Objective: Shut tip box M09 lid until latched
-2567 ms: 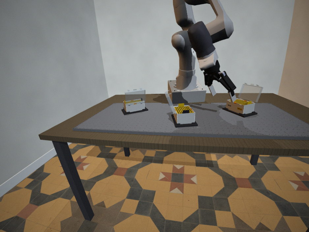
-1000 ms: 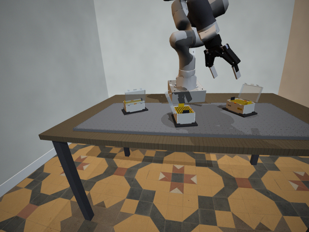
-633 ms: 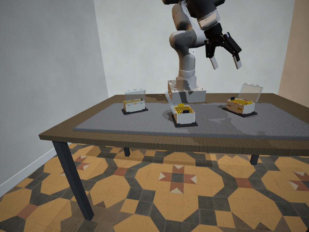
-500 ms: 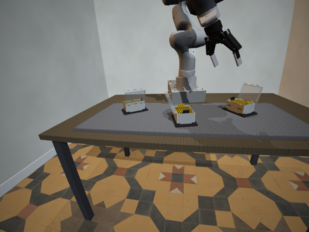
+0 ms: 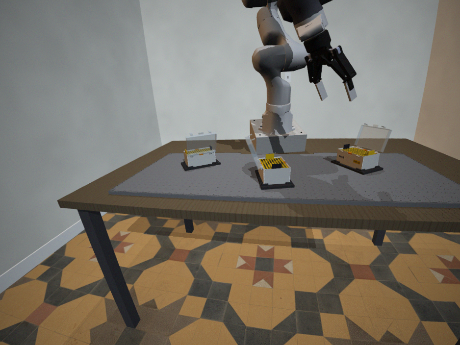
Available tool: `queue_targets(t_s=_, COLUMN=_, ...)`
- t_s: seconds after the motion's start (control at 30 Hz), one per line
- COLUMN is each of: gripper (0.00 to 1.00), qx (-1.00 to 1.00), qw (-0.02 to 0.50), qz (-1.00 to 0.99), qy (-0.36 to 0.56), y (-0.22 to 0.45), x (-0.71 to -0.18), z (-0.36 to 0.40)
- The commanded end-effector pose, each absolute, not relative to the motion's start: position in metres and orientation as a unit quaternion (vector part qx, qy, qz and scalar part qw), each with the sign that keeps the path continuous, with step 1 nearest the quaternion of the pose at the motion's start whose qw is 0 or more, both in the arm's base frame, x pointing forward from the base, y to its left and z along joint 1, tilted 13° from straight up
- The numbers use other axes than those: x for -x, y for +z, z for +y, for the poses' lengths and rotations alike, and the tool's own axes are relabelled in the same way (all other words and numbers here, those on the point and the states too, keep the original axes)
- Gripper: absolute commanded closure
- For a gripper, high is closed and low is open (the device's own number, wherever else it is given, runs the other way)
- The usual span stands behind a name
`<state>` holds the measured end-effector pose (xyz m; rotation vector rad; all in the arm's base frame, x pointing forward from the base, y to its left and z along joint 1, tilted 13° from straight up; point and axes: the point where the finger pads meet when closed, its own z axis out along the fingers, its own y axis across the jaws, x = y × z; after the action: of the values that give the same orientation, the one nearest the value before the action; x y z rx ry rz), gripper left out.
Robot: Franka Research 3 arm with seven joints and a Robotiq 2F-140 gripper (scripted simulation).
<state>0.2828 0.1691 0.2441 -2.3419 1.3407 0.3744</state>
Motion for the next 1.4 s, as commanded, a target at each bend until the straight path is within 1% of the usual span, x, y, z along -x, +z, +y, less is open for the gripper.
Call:
queue_targets(t_s=0.0, gripper=1.0, qx=0.838, qw=0.206, qz=0.486, qy=0.138, y=0.245, x=-0.282, z=0.169)
queue_targets(t_s=0.47, gripper=1.0, qx=0.838, qw=0.206, qz=0.486, qy=0.138, y=0.245, x=-0.282, z=0.169)
queue_targets(t_s=0.73, gripper=1.0, qx=0.899, qw=0.165, qz=0.379, qy=0.145, y=0.244, x=-0.274, z=0.209)
queue_targets(t_s=1.27, gripper=1.0, qx=0.899, qw=0.165, qz=0.379, qy=0.145, y=0.244, x=-0.26, z=0.277)
queue_targets(t_s=1.37, gripper=1.0, qx=0.899, qw=0.165, qz=0.379, qy=0.145, y=0.244, x=-0.259, z=0.279)
